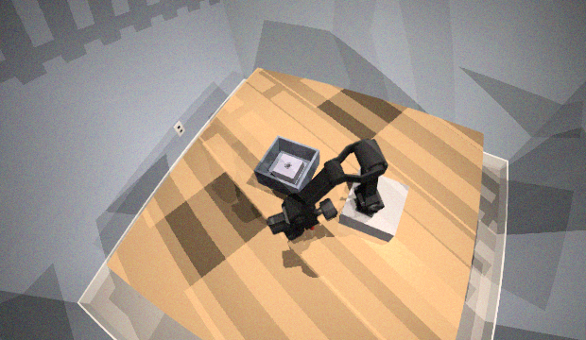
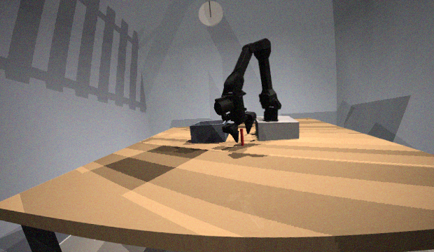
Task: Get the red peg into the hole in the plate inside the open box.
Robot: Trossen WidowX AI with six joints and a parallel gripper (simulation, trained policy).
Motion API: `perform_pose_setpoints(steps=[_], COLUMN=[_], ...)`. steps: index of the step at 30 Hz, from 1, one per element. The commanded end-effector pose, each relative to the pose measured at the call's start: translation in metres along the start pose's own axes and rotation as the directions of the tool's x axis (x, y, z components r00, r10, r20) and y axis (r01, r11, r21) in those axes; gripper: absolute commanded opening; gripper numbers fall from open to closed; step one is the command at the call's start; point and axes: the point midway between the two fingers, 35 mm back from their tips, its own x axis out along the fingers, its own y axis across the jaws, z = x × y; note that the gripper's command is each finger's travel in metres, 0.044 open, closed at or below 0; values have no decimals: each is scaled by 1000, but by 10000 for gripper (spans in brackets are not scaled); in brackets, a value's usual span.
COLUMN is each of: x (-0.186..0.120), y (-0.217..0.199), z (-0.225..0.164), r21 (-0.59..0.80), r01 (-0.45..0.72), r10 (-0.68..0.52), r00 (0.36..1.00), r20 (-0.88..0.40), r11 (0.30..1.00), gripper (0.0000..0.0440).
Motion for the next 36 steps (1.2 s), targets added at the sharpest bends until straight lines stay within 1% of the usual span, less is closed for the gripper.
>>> perform_pose_setpoints(steps=[1,5,12,15,19,29,36], x=[12,21,27,30,18,-22,-50], y=[-1,-1,-2,-3,2,7,9], z=[-1,-3,-4,-4,5,25,44], r21=[-14,-15,-5,-4,-6,7,48], r01=[8,21,63,87,82,74,58], r10=[-8,-21,-63,-87,-82,-74,-62], r00=[1000,1000,998,996,997,996,994], r20=[-3,-17,-32,-36,-2,51,87], r11=[1000,1000,998,996,997,997,997], gripper=[361,256,74,15,0,0,0])
